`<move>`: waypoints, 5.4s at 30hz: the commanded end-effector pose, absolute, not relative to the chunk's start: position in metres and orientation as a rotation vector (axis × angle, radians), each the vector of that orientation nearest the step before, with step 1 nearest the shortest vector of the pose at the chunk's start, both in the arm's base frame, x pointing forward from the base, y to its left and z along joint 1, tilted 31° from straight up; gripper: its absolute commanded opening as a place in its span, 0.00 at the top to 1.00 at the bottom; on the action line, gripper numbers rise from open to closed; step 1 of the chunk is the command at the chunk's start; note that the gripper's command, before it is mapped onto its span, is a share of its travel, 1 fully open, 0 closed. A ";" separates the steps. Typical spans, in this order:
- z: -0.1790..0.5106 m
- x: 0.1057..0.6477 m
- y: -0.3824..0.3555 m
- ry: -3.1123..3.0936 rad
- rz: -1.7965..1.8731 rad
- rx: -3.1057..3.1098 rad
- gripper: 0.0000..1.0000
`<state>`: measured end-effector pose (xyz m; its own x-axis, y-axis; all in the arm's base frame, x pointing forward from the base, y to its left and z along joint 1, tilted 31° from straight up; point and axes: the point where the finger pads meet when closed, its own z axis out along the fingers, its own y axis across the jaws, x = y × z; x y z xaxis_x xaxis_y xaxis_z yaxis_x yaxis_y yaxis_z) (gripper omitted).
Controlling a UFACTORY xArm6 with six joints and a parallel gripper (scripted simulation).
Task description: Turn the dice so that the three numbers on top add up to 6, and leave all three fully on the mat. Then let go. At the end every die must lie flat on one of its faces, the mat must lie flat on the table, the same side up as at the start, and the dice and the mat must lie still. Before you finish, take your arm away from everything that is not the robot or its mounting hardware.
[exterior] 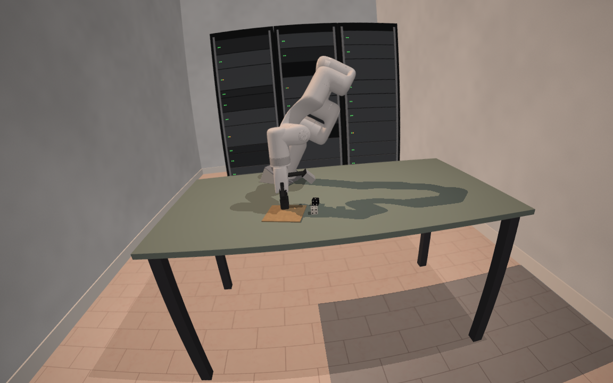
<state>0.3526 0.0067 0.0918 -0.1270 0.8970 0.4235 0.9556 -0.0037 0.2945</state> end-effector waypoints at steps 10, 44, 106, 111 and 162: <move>0.093 0.353 0.006 -2.136 -0.797 -1.999 0.79; 0.093 0.353 0.006 -2.136 -0.797 -1.999 0.58; 0.171 0.331 -0.031 -2.080 -0.788 -2.042 0.00; 0.176 0.338 -0.024 -1.900 -0.758 -2.169 0.00; 0.223 0.385 0.065 -0.073 -0.401 -2.657 0.00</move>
<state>0.3808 0.0569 0.2174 0.9352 0.0895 0.3426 0.2315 -0.8867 -0.4003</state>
